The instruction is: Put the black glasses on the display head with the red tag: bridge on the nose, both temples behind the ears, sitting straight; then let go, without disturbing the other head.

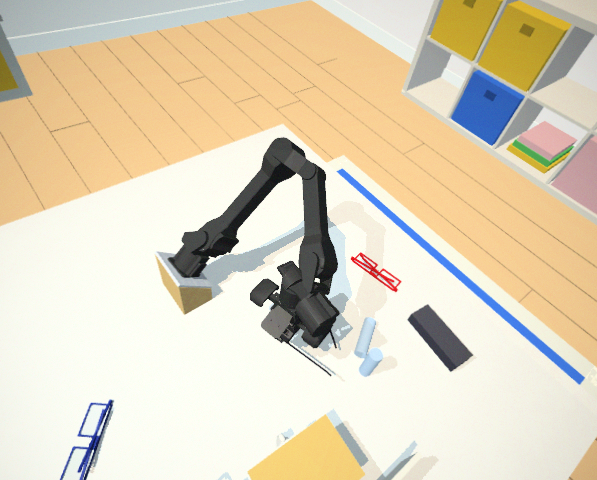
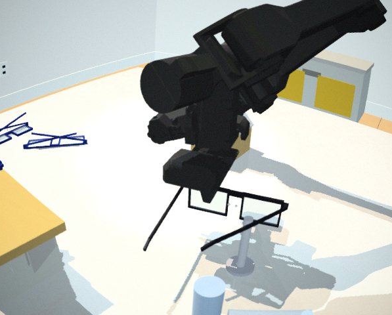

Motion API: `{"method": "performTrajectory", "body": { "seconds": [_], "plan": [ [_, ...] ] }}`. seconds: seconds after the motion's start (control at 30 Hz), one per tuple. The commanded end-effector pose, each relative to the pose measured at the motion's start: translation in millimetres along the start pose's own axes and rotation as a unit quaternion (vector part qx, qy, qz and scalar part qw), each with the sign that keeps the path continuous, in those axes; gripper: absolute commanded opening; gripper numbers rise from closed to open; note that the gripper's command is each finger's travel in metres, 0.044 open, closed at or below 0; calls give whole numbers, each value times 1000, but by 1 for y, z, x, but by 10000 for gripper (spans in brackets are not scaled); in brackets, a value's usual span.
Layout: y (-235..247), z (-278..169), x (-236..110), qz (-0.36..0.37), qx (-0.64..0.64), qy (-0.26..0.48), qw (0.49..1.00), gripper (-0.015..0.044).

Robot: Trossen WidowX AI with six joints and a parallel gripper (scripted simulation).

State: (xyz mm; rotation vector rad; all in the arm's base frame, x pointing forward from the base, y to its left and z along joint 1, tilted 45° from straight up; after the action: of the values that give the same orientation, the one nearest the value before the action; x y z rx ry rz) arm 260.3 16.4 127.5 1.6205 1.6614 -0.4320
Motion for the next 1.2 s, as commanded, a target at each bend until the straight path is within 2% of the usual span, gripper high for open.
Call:
{"method": "performTrajectory", "body": {
  "seconds": [0.0, 1.17],
  "plan": [
    [-5, 4, 2, -2, 3, 3, 1000, 0],
    [-20, 29, 2, -2, 3, 2, 1000, 0]
  ]
}}
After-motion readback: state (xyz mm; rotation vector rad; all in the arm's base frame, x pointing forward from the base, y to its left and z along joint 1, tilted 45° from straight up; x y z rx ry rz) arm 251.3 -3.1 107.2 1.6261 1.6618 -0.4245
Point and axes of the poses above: the point midway between the two fingers, 35 mm back from their tips, its own x axis out along the fingers, its own y axis across the jaws, z = x × y, the point moved 6 cm from there along -x, back along the fingers, and after that the axes turned 6 degrees about -x, right-handed, at the moved point
